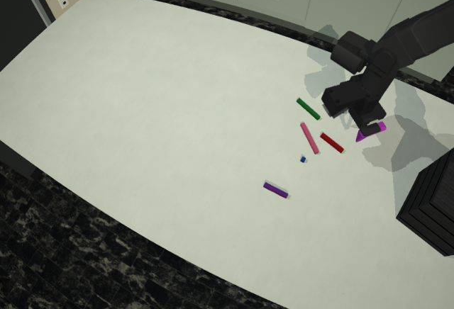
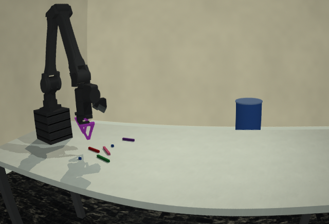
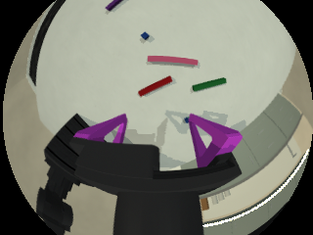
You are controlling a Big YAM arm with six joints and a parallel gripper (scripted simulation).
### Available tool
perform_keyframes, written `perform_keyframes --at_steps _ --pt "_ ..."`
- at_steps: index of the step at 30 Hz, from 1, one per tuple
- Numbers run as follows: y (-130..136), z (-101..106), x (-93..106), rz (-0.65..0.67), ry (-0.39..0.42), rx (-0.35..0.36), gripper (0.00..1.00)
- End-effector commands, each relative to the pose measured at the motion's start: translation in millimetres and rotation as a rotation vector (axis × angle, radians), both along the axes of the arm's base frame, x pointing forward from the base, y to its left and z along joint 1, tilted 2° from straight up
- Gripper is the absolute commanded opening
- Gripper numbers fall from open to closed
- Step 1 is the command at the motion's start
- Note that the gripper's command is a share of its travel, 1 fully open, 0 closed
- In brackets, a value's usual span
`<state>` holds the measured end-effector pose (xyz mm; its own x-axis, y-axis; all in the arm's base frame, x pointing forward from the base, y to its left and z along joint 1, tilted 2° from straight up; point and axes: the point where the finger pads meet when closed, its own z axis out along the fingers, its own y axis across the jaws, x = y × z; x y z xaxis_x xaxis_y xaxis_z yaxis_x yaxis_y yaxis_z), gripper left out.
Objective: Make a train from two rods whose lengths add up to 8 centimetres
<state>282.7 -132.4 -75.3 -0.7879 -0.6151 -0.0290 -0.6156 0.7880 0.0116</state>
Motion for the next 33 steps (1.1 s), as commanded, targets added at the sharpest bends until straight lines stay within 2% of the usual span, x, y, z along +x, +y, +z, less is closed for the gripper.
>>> perform_keyframes --at_steps 1,11,15,16,17,21,23,24,28,29,31,32,33 --pt "-5.4 4.2 8.9 -0.012 -0.010 0.000 1.00" --pt "0.3 4.3 9.3 -0.025 -0.009 0.000 1.00" --pt "11.1 7.4 7.4 -0.187 -0.016 0.000 1.00" --pt "11.1 7.4 7.4 -0.187 -0.016 0.000 1.00" --pt "14.1 7.5 8.7 -0.251 -0.017 0.001 1.00" --pt "9.6 -0.3 0.8 -0.275 0.009 0.008 1.00" --pt "18.3 3.6 7.4 -0.322 -0.006 0.005 1.00" --pt "20.8 7.2 11.0 -0.395 -0.019 0.004 1.00" --pt "17.7 5.3 8.4 -0.407 -0.013 0.005 1.00" --pt "24.1 7.9 12.7 -0.468 -0.023 0.006 1.00" --pt "24.5 6.4 11.7 -0.468 -0.018 0.006 1.00" --pt "27.6 8.0 13.4 -0.538 -0.023 0.008 1.00" --pt "28.0 6.1 12.2 -0.538 -0.016 0.009 1.00"
